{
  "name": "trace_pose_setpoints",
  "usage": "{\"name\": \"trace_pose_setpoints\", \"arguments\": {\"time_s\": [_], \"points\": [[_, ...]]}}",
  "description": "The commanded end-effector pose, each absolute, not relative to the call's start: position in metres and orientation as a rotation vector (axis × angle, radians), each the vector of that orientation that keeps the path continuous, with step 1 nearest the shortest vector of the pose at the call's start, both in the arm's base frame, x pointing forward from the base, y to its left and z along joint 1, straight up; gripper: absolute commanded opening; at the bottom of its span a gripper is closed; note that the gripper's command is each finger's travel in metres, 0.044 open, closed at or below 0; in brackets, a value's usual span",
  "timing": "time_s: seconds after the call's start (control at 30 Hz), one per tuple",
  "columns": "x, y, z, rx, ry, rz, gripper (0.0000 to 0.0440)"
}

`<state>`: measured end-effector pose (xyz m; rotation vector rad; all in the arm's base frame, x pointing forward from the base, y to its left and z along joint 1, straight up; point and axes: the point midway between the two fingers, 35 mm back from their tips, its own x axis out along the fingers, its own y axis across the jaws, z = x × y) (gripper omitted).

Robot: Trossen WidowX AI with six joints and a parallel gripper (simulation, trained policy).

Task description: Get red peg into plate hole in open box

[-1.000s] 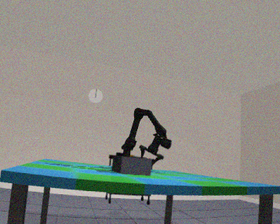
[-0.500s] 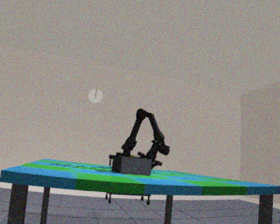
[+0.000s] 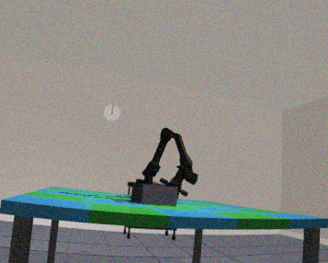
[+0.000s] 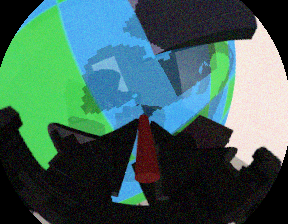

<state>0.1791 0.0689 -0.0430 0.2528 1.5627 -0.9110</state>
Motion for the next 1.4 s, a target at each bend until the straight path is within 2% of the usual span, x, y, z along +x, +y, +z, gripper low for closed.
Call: {"name": "trace_pose_setpoints", "arguments": {"time_s": [0.0, 0.9, 1.37], "points": [[0.19, 0.067, -0.03, 0.252, 1.53, -0.904, 0.0], [0.248, 0.021, 0.069, 0.318, 1.339, -0.983, 0.0], [0.28, -0.034, 0.083, 0.441, 1.277, -1.056, 0.0]]}}
